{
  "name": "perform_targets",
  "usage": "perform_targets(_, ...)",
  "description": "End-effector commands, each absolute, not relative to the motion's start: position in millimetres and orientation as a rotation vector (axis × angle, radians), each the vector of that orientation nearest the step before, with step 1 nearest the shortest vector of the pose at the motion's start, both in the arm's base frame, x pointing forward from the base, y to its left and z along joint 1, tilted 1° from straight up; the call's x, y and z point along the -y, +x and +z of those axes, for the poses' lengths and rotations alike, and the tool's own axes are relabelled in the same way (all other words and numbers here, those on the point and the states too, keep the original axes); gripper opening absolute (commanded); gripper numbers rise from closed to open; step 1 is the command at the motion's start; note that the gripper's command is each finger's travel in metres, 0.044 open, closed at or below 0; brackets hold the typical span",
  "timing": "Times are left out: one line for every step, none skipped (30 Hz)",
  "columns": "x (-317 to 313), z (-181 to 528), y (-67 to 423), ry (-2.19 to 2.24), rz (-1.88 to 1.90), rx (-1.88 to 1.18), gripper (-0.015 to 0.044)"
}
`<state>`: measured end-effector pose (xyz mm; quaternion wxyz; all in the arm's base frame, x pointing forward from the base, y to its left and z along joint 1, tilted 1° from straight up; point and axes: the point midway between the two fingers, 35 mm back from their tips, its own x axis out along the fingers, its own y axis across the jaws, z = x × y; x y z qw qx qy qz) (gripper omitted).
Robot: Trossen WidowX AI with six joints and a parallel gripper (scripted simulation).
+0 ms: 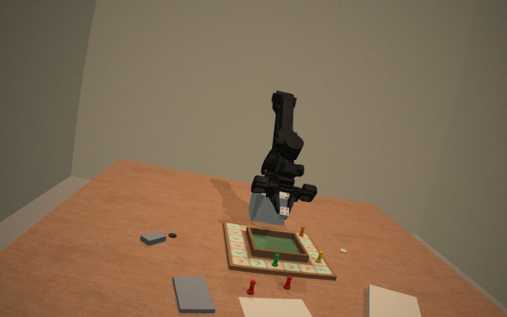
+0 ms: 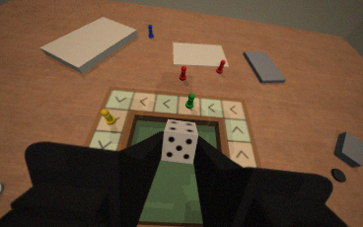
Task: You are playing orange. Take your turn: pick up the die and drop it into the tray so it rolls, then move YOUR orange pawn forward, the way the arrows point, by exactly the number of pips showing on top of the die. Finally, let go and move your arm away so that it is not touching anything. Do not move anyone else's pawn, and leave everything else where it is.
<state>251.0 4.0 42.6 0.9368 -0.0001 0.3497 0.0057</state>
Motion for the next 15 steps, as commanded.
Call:
perform_targets(-4, 43, 251, 0.0, 0.012, -0.713, 0.0079)
perform_targets(-4, 43, 251, 0.0, 0.012, -0.713, 0.0105)
perform_targets(-4, 43, 251, 0.0, 0.012, -0.713, 0.0131)
perform_targets(-4, 43, 251, 0.0, 0.012, -0.713, 0.0157)
perform_targets(-4, 43, 251, 0.0, 0.012, -0.713, 0.0184)
perform_targets(-4, 43, 251, 0.0, 0.012, -0.713, 0.021)
perform_targets(-4, 44, 252, 0.0, 0.012, -0.713, 0.0236)
perform_targets(-4, 49, 252, -0.001, 0.013, -0.714, 0.0263)
perform_targets(-4, 57, 253, -0.002, 0.014, -0.714, 0.0289)
perform_targets(-4, 68, 252, -0.003, 0.015, -0.714, 0.0315)
perform_targets(-4, 77, 251, -0.004, 0.017, -0.714, 0.0341)
perform_targets(-4, 82, 251, -0.005, 0.017, -0.714, 0.0368)
perform_targets(-4, 83, 250, -0.005, 0.018, -0.714, 0.0394)
perform_targets(-4, 83, 250, -0.005, 0.018, -0.714, 0.042)
perform_targets(-4, 83, 250, -0.005, 0.018, -0.714, 0.044)
